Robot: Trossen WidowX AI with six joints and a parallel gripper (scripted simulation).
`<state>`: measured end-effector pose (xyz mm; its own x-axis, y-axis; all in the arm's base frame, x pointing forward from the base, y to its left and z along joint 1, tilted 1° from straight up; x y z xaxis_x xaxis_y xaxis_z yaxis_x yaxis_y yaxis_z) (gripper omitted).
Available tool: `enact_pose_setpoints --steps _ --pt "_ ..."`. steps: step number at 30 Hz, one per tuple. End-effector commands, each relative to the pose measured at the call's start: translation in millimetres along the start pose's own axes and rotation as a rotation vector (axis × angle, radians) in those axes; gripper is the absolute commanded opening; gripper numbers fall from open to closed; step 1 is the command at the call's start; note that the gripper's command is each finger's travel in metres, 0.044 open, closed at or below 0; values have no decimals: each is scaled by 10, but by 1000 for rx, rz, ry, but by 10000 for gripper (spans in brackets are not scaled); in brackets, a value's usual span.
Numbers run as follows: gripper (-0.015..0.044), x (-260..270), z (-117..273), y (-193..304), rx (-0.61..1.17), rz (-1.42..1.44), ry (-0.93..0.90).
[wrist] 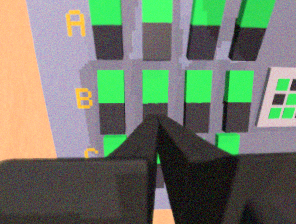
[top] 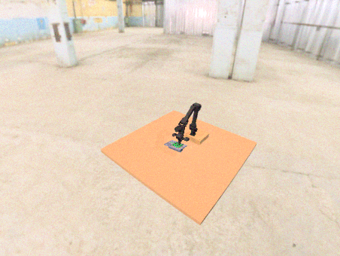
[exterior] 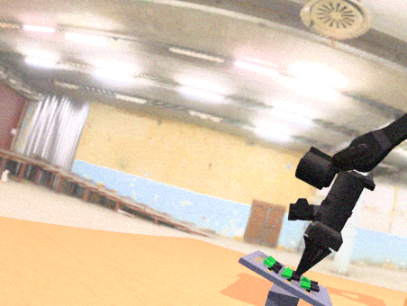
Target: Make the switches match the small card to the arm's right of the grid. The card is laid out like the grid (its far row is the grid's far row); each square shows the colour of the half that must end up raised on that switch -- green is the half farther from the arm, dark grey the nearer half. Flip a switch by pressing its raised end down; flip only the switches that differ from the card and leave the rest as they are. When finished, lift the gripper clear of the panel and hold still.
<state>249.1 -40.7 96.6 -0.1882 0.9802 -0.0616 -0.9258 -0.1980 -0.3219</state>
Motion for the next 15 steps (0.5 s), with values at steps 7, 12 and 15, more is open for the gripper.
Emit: enact_pose_setpoints --steps 7,12,15 --pt "0 2 -17 0 -1 -3 -2" --pt "0 2 -23 0 -1 -3 -2" --pt "0 2 -28 0 -1 -3 -2"
Point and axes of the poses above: the point midway between the two fingers, 35 mm back from their tips, its own z axis back along the fingers, its own x axis across the jaws, y = z × x, the point moved 5 cm from there along z, back along the fingers, and after that the axes turned 12 degrees about z, right-handed, at the moved point
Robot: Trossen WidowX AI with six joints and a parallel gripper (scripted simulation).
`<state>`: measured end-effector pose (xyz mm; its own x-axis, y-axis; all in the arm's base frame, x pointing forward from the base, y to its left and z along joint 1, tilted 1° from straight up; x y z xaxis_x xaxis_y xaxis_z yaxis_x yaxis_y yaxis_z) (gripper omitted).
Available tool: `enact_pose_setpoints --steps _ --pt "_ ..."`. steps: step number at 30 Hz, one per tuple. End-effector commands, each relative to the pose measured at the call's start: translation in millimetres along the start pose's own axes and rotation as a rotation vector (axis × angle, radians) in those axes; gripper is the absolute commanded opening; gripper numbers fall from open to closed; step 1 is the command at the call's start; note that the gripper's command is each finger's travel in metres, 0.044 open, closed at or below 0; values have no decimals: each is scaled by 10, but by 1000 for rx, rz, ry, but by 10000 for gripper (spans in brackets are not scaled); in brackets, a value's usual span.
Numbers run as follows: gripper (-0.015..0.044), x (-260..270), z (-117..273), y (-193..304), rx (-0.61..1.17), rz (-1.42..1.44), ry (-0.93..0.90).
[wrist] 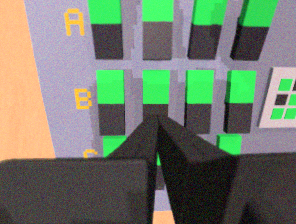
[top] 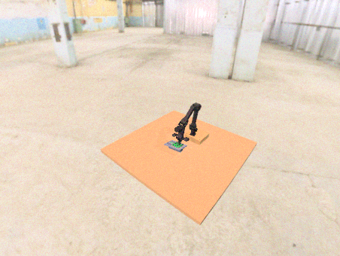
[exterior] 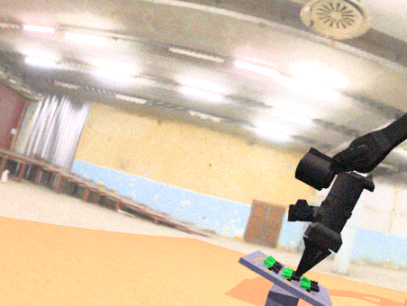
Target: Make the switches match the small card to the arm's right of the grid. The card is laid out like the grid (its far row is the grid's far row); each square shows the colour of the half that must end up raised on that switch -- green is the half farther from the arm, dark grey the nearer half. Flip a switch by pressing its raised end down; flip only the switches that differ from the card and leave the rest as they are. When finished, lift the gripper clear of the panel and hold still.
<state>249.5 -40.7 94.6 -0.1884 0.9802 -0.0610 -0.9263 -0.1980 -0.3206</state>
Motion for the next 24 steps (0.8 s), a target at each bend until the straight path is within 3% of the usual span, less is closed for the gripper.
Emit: enact_pose_setpoints --steps 1,13,19,24 --pt "0 2 -9 -3 -3 -3 -1" --pt "0 2 -25 -3 -3 -3 -1" --pt "0 -10 597 -43 23 -3 -6" --pt "0 -8 625 -41 24 -3 -6"
Point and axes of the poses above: the point midway between the two fingers, 35 mm back from their tips, its own z axis back along the fingers, its own x axis across the jaws, y = z × x, the point moved 5 cm from there along z, back along the fingers, and after that the axes turned 12 degrees about z, right-handed, at the moved point
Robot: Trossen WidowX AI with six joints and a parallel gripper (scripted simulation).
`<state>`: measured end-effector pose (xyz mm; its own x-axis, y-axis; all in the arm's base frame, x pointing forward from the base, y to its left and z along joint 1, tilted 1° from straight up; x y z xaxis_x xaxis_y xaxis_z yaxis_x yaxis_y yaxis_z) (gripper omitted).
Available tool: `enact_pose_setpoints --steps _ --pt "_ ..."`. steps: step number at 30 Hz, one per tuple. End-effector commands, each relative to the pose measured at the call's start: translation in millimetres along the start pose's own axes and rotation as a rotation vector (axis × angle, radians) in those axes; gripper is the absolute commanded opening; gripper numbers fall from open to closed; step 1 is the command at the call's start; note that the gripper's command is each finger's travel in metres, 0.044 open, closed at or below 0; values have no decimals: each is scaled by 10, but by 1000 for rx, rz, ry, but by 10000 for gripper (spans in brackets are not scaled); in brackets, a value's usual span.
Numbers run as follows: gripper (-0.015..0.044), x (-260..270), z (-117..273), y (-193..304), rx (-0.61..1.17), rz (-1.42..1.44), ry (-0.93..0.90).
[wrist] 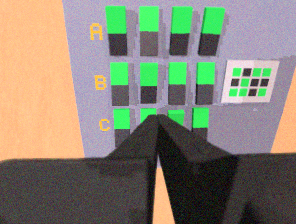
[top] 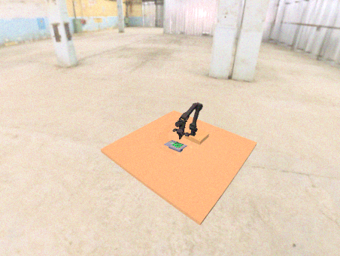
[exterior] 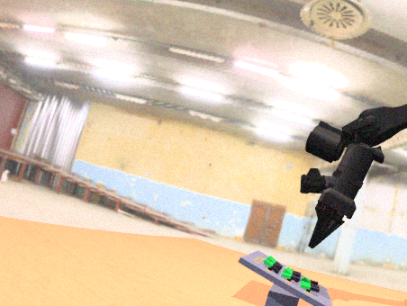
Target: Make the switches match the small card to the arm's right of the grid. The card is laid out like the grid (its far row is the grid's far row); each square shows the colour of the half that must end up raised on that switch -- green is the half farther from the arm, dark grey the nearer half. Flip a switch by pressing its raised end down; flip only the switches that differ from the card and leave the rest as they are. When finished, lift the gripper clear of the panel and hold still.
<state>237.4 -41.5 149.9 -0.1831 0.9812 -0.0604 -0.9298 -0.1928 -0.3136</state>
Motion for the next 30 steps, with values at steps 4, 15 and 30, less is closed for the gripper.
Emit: enact_pose_setpoints --steps 4,15,30 --pt "0 216 75 236 18 2 -10" --pt "0 330 -262 392 -6 1 -5" --pt "0 333 -405 400 -7 1 -5"
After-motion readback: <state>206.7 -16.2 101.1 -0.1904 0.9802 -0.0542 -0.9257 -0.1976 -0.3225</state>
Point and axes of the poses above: the point midway between the two fingers, 35 mm back from their tips, its own z axis back along the fingers, its own x axis across the jaws, y = z × x, the point moved 5 cm from there along z, back along the fingers, and after that the axes turned 12 degrees about z, right-handed, at the moved point
